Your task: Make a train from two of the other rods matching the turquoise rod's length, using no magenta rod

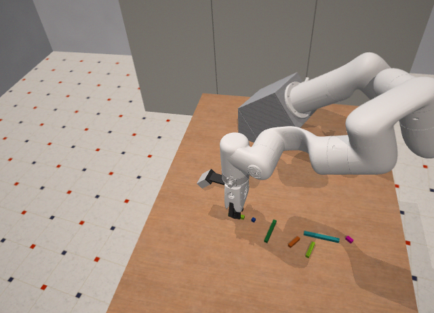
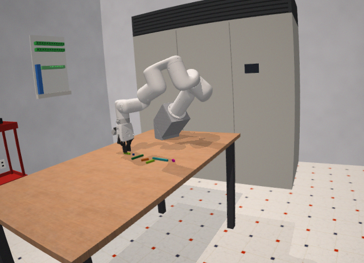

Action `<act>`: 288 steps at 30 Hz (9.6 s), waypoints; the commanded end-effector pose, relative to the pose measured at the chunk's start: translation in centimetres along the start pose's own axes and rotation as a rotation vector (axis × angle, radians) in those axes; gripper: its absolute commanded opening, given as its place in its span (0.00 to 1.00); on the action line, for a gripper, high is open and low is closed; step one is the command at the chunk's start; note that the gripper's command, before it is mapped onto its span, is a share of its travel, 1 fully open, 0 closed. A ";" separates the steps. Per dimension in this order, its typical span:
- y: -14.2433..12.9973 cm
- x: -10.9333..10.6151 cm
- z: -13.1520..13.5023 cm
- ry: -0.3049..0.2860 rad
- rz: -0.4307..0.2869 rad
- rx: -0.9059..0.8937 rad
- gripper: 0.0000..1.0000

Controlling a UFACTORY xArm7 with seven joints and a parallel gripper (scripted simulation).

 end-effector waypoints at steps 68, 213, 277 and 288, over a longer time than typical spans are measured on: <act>0.2 -0.1 -0.2 0.004 0.003 0.001 0.24; 1.2 -8.9 -6.1 0.003 0.003 -0.097 0.04; 1.3 -0.1 -6.1 0.003 0.003 -0.097 0.04; 1.3 -0.1 -6.1 0.003 0.003 -0.097 0.04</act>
Point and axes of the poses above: the point where the finger pads meet when closed, its own x axis out along the fingers, its own z axis across the jaws, y = z × x, the point moved 5 cm from there along -x, back along the fingers, and after that the axes turned 9 degrees about x, right-handed, at the moved point
